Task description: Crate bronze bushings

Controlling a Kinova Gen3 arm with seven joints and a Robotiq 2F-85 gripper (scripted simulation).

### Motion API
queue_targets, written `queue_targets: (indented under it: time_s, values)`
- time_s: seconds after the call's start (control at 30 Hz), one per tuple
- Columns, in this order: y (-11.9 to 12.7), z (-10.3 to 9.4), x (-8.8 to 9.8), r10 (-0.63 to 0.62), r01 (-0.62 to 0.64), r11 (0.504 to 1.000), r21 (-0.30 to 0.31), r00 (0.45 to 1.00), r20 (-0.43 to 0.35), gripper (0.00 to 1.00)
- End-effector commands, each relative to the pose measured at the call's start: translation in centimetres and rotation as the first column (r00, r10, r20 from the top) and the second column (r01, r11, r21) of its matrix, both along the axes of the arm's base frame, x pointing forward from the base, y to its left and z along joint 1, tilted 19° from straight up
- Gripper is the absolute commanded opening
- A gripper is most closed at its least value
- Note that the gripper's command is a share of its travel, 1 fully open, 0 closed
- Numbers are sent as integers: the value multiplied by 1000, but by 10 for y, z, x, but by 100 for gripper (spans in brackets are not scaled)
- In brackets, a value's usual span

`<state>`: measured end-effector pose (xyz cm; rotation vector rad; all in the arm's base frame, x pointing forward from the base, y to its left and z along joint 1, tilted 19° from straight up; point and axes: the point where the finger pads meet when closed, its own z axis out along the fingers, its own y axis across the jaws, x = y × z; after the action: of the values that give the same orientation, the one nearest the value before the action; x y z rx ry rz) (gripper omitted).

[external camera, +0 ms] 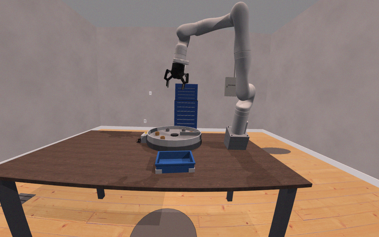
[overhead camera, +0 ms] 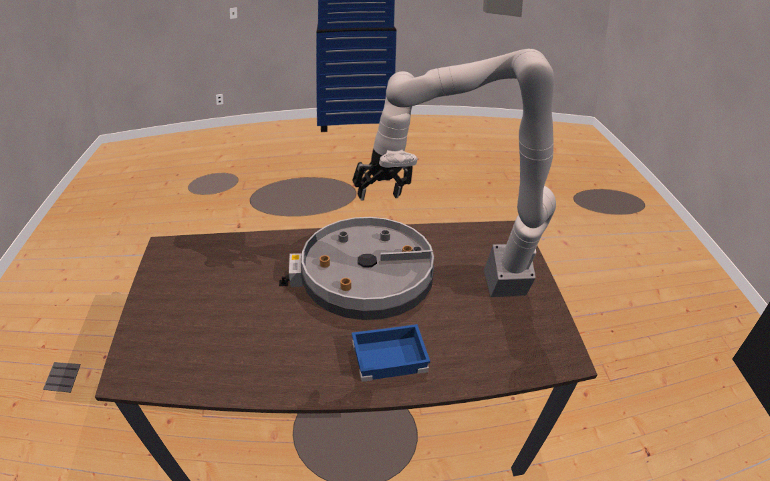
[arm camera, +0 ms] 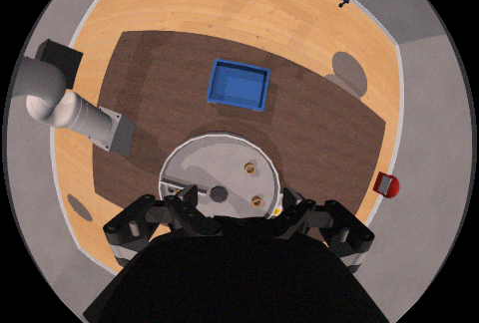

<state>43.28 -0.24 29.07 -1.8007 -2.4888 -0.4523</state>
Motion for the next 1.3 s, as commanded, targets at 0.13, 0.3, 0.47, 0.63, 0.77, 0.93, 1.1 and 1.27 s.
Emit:
queue_targets:
  time_s: [0.13,0.3,0.47,0.63,0.77,0.93,1.1,1.27]
  values:
    - [2,-7,-1,59,-50,996,72,989,-132,100]
    - [2,-7,-1,59,-50,996,72,989,-132,100]
    - [-14,-21,-7,59,-50,996,70,990,-131,100]
    - [-39,-43,-16,60,-51,996,71,990,-131,100]
    - [-39,-43,-16,60,-51,996,71,990,-131,100]
    - [-39,-43,-16,60,-51,996,71,990,-131,100]
    - [-71,-72,-29,63,-53,996,72,989,-132,100]
    - [-80,-79,-32,63,-54,996,72,989,-132,100]
